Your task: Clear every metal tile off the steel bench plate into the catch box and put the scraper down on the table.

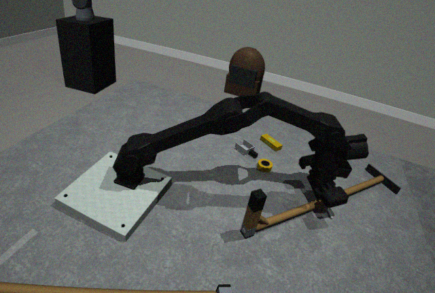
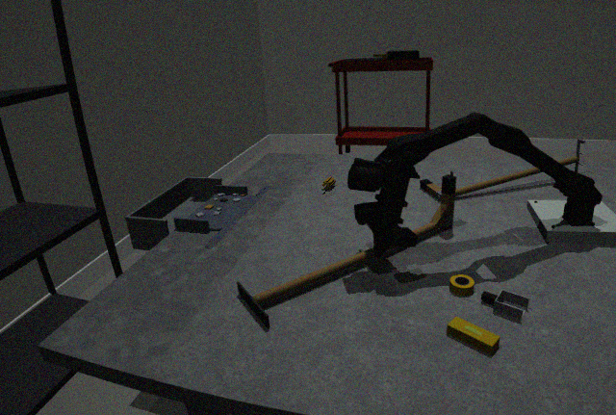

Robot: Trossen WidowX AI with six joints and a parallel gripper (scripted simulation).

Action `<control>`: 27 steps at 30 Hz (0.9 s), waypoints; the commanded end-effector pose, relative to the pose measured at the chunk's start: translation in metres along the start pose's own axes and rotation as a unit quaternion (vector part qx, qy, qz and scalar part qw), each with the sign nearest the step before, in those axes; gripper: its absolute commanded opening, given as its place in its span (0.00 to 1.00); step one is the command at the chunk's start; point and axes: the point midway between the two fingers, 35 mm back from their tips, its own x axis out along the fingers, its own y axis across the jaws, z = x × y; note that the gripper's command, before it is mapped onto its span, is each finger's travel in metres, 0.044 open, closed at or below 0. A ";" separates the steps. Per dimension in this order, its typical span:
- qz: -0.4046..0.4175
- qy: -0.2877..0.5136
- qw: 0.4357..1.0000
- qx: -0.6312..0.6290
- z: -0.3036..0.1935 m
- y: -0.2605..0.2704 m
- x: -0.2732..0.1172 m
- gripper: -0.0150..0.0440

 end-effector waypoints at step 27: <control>-0.008 -0.026 1.000 0.014 0.008 0.015 -0.081 0.25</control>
